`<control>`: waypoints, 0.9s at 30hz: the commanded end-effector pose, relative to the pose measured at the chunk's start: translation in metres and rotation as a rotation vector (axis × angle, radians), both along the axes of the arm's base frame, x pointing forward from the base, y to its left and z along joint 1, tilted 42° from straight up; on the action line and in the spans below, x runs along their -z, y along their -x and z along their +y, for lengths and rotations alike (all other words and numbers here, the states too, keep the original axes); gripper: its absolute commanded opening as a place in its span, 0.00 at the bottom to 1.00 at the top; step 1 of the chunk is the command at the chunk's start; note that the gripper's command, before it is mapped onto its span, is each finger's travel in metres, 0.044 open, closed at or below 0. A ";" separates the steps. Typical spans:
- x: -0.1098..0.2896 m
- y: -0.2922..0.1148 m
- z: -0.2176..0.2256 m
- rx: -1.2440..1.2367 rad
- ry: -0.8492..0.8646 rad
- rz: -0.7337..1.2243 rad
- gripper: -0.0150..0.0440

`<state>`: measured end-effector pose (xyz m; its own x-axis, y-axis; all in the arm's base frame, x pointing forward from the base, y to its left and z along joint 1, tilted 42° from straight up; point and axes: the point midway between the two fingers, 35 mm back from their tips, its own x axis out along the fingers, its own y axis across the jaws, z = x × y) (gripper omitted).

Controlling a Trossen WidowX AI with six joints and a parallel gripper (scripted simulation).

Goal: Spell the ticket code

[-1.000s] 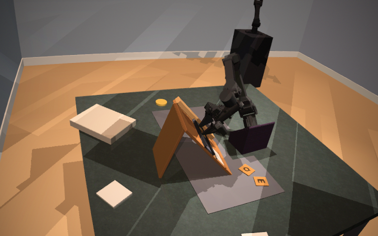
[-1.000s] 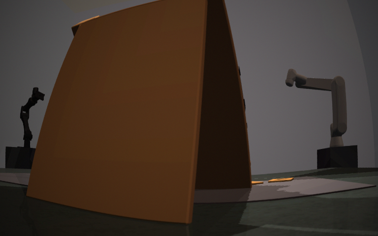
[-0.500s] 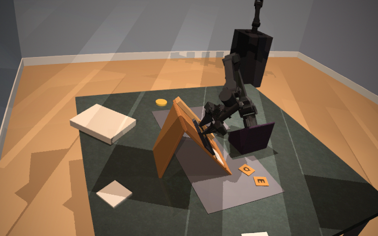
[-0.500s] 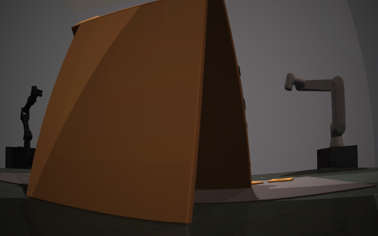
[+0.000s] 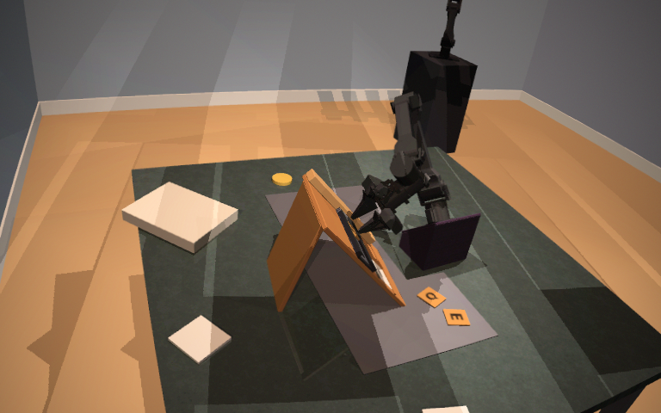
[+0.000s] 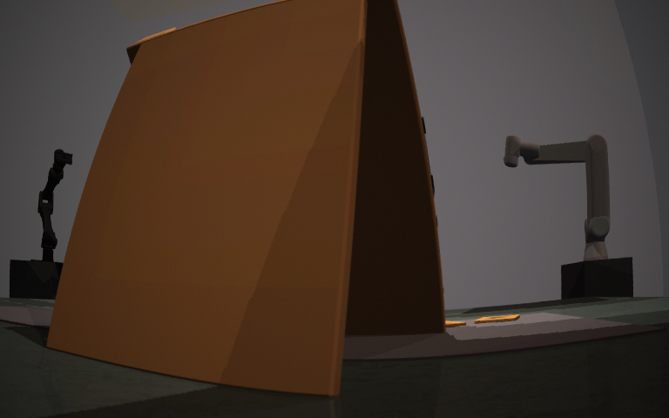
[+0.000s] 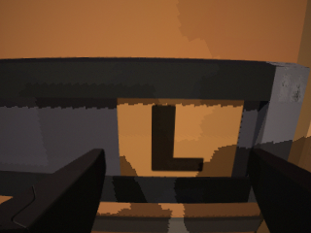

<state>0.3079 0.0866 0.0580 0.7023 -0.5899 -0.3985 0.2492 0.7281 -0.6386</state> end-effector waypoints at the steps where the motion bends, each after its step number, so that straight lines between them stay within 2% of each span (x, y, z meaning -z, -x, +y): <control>1: -0.002 0.002 0.002 0.003 -0.005 -0.011 0.75; 27: -0.004 0.018 0.010 0.003 -0.006 -0.010 0.75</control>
<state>0.2901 0.0949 0.0596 0.7011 -0.5905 -0.3997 0.2500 0.7286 -0.6377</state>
